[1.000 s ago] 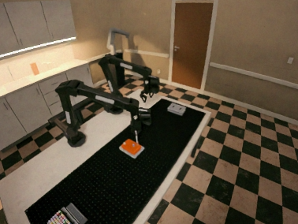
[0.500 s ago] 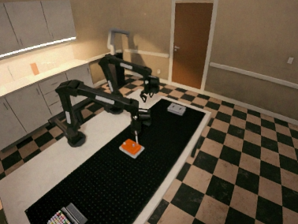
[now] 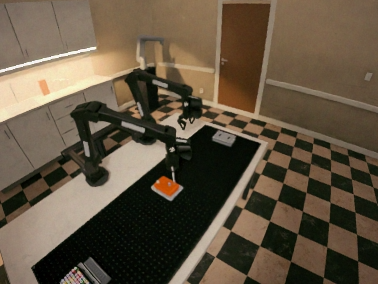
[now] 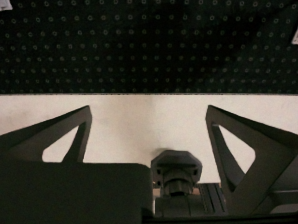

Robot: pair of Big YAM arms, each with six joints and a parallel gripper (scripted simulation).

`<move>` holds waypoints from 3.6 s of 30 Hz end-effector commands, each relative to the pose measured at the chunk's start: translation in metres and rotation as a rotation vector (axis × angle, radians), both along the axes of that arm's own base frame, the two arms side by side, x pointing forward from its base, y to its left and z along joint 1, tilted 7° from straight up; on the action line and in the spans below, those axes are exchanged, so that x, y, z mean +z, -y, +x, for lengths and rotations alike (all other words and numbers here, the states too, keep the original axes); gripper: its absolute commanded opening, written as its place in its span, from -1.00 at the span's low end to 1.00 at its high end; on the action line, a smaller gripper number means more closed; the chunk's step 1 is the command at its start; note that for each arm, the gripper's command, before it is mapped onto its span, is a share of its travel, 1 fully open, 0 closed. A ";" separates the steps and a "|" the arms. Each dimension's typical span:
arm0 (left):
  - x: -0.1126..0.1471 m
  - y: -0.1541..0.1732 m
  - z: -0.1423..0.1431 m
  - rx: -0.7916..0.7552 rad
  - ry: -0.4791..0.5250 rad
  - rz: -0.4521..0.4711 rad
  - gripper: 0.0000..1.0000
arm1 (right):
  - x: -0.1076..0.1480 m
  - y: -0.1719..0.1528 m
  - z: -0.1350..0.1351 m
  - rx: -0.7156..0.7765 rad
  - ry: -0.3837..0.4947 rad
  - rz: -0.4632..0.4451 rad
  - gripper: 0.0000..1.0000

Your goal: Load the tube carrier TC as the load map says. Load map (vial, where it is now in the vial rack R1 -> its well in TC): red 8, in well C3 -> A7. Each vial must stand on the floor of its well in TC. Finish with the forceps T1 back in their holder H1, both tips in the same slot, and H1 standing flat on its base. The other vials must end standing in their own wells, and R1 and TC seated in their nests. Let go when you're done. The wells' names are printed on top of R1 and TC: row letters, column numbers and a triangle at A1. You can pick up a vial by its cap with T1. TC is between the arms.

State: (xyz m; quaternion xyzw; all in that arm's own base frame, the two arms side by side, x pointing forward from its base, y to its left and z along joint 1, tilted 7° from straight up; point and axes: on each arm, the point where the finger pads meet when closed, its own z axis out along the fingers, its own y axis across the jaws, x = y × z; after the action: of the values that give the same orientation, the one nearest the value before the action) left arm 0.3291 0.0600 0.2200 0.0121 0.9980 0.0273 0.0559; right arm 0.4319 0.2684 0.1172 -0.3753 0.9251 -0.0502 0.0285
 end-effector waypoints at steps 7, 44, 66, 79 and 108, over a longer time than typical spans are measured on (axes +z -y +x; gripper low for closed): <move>0.020 -0.003 0.018 -0.011 0.032 0.006 1.00 | -0.010 0.004 0.004 0.000 -0.006 -0.008 -0.82; 0.020 -0.003 0.018 -0.011 0.032 0.006 1.00 | 0.010 -0.005 0.009 0.001 0.027 0.016 -0.79; 0.020 -0.003 0.018 -0.011 0.032 0.006 1.00 | 0.027 -0.007 0.012 0.001 0.038 0.022 -0.78; 0.020 -0.003 0.018 -0.011 0.032 0.006 1.00 | 0.040 -0.014 0.012 0.001 0.048 0.030 -0.78; 0.020 -0.003 0.018 -0.011 0.032 0.006 1.00 | 0.042 -0.012 0.008 -0.002 0.024 0.013 -0.78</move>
State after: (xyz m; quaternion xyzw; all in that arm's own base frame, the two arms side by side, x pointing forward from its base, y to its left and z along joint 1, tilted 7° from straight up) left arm 0.3291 0.0600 0.2200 0.0121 0.9980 0.0273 0.0559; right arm 0.4303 0.2702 0.1454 -0.3756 0.9250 -0.0502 0.0282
